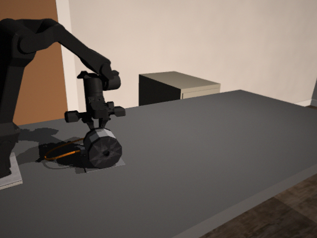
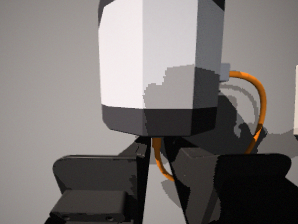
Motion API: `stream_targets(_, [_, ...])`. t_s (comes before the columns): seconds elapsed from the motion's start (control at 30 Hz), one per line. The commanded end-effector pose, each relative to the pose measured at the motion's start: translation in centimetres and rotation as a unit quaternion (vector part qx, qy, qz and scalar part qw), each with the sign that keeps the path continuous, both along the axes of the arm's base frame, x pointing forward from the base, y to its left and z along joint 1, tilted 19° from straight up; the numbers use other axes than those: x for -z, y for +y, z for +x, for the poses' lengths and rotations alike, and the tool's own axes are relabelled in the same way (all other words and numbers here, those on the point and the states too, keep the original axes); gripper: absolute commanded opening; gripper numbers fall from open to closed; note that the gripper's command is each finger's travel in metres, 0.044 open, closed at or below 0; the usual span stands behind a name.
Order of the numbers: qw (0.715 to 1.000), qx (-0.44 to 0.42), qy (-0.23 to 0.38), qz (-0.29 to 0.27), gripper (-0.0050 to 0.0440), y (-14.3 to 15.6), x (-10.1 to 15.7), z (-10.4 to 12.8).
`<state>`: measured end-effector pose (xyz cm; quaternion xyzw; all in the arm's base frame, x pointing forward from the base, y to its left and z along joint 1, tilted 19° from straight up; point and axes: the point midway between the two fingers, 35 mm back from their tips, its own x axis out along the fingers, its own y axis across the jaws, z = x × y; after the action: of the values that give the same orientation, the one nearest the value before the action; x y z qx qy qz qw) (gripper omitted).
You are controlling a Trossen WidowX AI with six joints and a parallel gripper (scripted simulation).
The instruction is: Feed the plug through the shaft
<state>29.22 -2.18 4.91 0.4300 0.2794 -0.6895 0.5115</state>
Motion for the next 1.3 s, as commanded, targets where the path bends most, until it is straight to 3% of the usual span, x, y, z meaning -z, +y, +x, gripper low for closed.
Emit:
stream_targets(0.0, [1.0,-0.002,0.0,-0.001,0.0,-0.11,-0.05,-0.01])
stream_targets(1.27, [1.0,-0.002,0.0,-0.001,0.0,-0.48,-0.18,-0.14])
